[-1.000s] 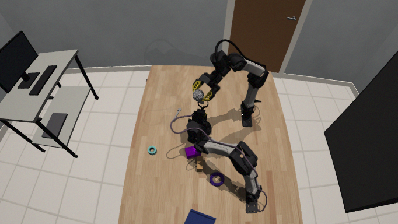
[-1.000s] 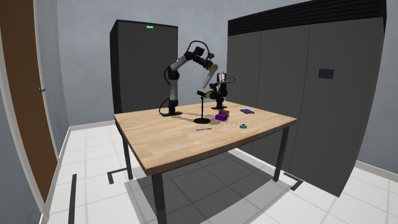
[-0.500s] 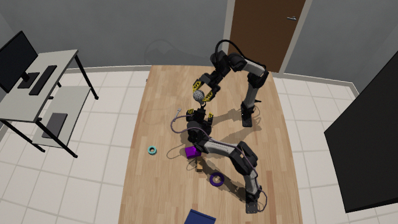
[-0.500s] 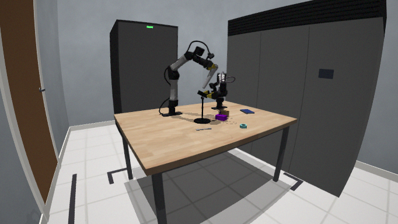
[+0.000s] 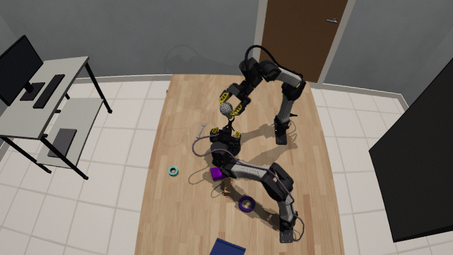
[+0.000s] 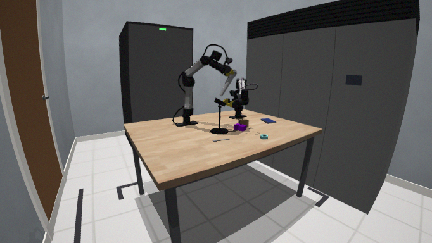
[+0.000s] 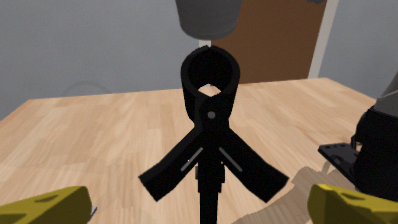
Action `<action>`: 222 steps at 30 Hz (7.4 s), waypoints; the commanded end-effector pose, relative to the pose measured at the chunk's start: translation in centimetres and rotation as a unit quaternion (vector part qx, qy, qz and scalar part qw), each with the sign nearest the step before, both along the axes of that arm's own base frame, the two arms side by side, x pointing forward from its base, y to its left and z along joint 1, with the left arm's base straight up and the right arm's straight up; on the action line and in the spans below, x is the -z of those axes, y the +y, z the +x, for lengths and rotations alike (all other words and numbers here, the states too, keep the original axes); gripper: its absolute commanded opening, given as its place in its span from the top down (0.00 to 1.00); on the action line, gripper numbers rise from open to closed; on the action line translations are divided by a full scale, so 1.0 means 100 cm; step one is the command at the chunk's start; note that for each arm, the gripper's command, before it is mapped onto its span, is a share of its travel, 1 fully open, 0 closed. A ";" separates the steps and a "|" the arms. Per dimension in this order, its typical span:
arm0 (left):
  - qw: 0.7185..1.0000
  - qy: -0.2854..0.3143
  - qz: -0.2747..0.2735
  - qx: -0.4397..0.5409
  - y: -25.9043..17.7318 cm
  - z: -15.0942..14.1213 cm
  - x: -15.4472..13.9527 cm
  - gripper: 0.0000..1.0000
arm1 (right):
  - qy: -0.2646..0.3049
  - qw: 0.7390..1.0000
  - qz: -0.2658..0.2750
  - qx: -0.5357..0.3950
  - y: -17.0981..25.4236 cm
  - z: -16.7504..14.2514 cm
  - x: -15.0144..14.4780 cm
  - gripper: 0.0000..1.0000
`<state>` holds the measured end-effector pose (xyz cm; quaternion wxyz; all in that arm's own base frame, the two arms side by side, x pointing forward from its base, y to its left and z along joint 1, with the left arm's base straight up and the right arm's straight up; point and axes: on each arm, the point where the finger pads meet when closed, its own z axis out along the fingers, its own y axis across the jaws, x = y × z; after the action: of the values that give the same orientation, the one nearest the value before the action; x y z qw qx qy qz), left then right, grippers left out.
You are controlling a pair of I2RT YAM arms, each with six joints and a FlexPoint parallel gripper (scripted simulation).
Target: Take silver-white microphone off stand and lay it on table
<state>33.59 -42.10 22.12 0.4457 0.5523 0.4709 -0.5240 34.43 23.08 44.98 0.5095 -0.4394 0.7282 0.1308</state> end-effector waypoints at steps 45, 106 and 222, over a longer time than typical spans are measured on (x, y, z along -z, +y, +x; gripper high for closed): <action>0.998 -0.051 -0.024 -0.015 0.066 0.013 -0.049 0.02 | -0.065 0.997 0.029 -0.003 -0.011 -0.016 -0.048 1.00; 0.698 -0.009 -0.011 -0.716 0.388 0.058 -0.172 0.02 | 0.113 0.970 -0.063 0.207 -0.119 0.075 0.060 1.00; 0.650 -0.033 -0.038 -0.758 0.421 0.034 -0.198 0.02 | 0.315 0.695 -0.295 0.575 -0.353 0.139 0.344 1.00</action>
<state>37.18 -0.08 40.68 0.7116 0.0017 0.7026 -0.0020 47.71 -11.84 6.74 0.0347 0.0014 0.9652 -0.2594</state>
